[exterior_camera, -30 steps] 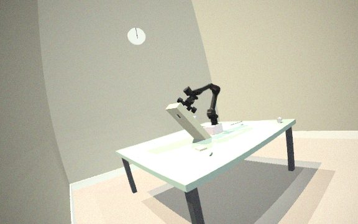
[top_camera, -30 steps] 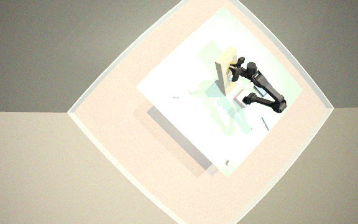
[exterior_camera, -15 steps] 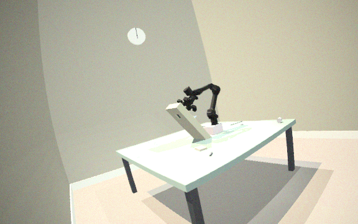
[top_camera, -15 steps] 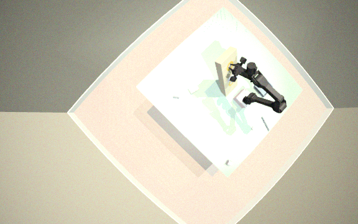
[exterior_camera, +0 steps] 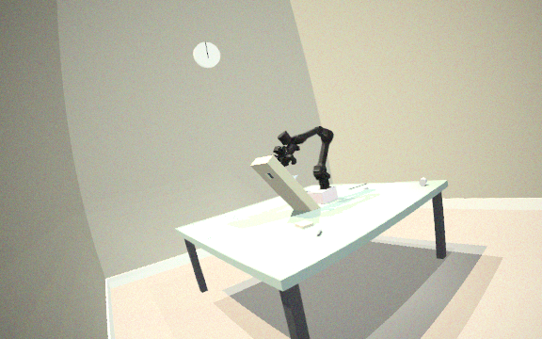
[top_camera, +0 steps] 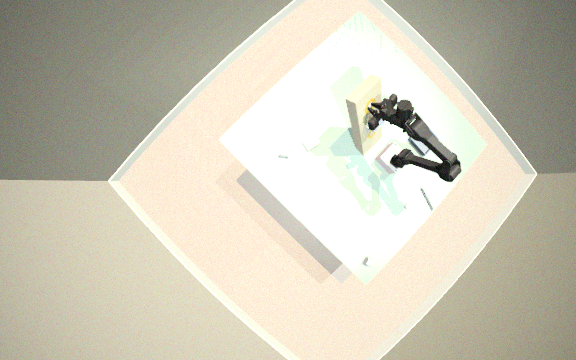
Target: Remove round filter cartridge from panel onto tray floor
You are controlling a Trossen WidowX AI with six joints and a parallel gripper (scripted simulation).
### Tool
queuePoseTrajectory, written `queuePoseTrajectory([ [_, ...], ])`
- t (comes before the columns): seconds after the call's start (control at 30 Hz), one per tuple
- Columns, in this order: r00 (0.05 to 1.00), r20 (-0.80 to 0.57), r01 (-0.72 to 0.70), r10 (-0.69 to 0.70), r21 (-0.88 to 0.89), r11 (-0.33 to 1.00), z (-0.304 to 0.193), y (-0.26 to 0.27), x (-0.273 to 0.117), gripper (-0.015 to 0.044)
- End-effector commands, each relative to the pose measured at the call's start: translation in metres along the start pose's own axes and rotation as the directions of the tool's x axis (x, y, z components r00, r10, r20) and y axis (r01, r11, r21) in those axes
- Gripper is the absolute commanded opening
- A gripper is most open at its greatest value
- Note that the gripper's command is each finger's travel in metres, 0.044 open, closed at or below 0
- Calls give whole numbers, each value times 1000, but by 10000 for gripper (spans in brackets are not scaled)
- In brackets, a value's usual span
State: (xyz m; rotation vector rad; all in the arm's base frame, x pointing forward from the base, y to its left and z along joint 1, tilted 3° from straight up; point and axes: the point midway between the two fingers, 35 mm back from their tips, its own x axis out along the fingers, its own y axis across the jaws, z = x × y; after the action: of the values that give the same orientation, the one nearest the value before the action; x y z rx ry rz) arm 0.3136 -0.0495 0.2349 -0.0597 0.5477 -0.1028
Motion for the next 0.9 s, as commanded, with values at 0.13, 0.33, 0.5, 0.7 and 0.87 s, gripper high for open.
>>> queuePoseTrajectory([
  [0.13, 1000, -2, 2, -2, 271, 963, 0, -1, 6, 0],
  [0.33, 1000, -2, 2, -2, 465, 885, 0, -1, 6, 0],
  [0.5, 1000, -2, 3, -2, 577, 817, 0, -1, 6, 0],
  [0.7, 1000, -3, 3, -1, 539, 842, 2, -1, -7, 0],
  [0.87, 1000, -5, 4, -1, 518, 855, 3, -1, -36, 0],
])
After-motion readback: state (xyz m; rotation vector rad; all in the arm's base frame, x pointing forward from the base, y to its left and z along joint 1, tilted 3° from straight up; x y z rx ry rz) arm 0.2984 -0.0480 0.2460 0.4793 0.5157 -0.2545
